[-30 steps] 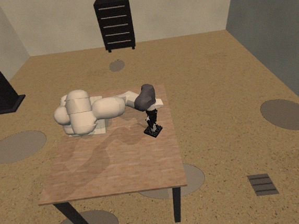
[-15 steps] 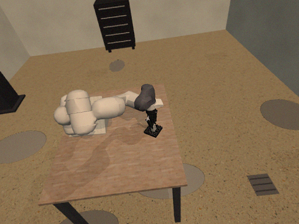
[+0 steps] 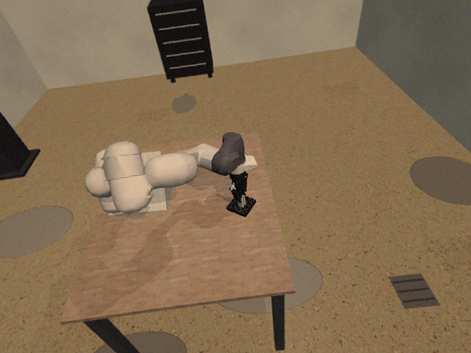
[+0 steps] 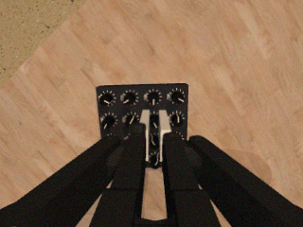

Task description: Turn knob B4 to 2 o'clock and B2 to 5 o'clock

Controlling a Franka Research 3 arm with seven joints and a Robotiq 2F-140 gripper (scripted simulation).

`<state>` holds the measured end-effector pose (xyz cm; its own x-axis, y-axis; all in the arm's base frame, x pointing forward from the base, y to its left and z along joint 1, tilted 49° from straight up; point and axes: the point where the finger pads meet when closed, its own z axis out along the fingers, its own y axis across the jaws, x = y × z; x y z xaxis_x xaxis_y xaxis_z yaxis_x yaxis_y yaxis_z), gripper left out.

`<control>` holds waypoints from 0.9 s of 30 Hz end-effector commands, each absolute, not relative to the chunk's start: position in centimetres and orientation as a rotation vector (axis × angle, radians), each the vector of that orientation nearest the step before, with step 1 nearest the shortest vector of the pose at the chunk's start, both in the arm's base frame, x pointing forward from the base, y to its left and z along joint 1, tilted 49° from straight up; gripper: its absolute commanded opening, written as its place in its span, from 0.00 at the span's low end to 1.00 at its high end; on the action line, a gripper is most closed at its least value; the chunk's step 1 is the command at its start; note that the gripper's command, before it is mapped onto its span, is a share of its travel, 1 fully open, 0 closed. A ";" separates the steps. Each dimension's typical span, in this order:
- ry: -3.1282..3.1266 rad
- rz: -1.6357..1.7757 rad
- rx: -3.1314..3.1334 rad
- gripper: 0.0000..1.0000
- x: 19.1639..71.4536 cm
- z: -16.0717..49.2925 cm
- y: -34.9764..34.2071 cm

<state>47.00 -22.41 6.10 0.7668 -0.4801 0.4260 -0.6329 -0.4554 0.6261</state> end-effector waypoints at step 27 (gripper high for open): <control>-1.055 0.348 2.050 0.05 47.0 6.1 -22.6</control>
